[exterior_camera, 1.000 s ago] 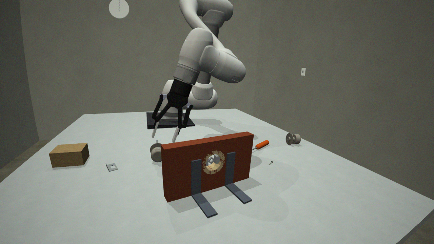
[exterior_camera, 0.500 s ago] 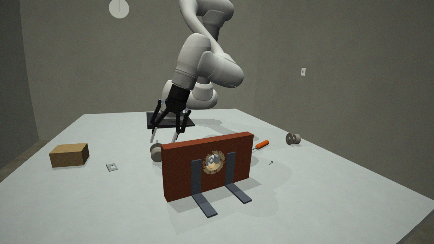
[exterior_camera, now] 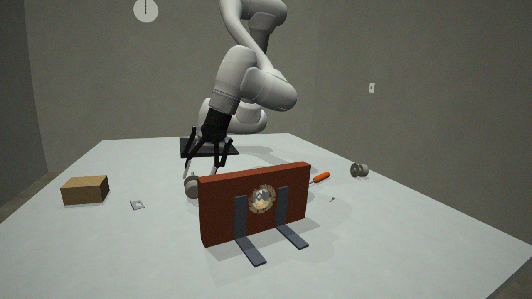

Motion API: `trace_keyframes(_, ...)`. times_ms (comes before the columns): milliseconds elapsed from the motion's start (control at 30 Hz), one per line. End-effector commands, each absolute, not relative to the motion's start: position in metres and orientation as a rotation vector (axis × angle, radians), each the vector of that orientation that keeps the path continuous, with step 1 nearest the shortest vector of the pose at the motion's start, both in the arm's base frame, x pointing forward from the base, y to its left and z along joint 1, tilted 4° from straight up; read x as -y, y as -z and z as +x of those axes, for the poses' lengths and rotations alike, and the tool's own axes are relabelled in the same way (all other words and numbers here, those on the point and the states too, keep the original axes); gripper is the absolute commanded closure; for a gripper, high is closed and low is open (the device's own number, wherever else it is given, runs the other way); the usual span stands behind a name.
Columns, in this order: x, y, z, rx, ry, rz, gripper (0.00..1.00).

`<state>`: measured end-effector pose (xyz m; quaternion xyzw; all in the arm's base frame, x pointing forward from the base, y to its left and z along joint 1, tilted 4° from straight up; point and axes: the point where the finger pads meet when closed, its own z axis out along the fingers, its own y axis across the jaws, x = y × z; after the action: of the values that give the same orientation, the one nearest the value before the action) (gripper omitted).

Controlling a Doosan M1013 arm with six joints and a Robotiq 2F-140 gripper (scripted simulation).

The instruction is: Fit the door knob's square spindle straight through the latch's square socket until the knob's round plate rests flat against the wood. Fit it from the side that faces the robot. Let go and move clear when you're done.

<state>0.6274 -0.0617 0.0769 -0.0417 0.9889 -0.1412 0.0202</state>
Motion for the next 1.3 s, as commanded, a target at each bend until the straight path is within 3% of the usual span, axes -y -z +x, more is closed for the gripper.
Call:
trace_keyframes(0, 0.064, -0.07, 0.628, -3.067, 0.438, -0.129, 0.43)
trace_keyframes(1267, 0.071, -0.044, 0.629, -3.067, 0.438, -0.129, 0.43)
